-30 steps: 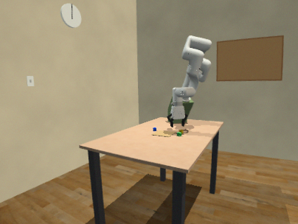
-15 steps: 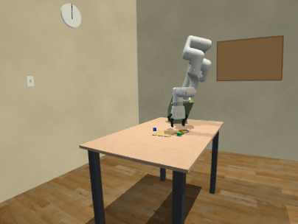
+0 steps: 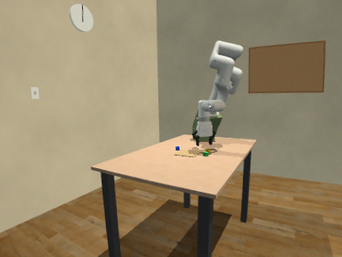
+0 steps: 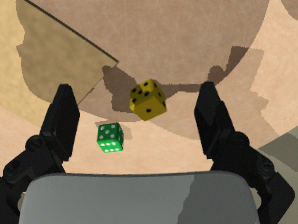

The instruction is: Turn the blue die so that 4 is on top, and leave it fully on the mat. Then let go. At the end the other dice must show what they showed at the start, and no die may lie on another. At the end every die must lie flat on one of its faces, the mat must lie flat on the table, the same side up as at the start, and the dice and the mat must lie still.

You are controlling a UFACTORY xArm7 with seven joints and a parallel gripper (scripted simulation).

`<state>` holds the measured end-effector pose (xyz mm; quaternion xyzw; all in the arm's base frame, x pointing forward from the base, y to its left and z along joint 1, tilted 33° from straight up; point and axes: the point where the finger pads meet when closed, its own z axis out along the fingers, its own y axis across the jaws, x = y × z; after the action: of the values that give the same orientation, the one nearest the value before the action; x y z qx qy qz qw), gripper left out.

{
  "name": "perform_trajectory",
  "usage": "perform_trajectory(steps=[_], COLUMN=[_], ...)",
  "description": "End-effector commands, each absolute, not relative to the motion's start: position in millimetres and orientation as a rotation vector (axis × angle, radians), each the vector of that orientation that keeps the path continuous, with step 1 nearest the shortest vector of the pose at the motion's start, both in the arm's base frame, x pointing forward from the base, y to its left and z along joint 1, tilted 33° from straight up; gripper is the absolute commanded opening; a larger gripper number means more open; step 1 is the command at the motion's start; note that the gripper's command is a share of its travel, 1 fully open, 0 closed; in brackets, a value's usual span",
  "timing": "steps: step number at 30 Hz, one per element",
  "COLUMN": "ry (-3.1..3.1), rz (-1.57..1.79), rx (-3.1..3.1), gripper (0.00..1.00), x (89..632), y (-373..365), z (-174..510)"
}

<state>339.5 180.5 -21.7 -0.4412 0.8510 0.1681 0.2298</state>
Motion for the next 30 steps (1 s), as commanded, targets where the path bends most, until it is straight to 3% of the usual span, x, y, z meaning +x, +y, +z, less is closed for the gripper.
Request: perform_trajectory(steps=[1, 14, 30], ry=[2.341, 2.341, 2.341], rz=[0.460, 0.460, 0.460], rx=[-1.212, -1.212, -1.212], gripper=[1.00, 1.00, 1.00], x=[340.2, 342.7, 399.1], y=[179.9, 180.6, 195.4], z=[-21.2, -20.1, 5.0])
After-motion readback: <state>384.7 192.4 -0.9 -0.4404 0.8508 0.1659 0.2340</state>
